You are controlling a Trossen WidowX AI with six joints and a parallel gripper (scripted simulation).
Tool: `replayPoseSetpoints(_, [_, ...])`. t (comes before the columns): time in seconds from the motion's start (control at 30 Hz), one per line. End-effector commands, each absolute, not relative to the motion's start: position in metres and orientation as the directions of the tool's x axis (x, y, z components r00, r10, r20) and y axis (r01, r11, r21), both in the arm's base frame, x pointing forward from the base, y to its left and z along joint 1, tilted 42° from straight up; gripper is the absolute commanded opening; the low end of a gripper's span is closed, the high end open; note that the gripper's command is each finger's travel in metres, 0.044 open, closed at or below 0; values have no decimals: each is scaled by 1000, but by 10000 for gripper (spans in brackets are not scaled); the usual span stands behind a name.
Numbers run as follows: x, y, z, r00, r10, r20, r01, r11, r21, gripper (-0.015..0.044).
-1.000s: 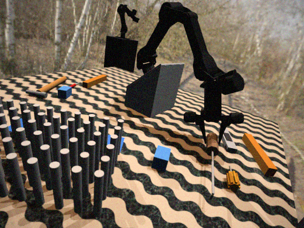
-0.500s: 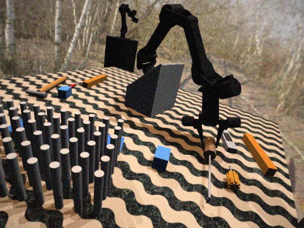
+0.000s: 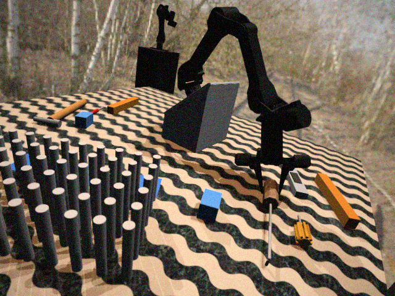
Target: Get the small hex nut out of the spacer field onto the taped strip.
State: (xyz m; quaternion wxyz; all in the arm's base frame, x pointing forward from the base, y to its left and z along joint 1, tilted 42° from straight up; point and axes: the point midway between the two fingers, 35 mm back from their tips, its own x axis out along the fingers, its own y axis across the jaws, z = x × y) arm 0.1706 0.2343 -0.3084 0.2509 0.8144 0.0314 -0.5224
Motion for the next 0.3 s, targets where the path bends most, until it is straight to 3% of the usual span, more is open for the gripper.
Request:
replayPoseSetpoints(0.0, [171, 236, -308, 453, -209, -867, 313, -873, 374, 236])
replayPoseSetpoints(0.27, [171, 236, -308, 453, -209, -867, 313, -873, 374, 440])
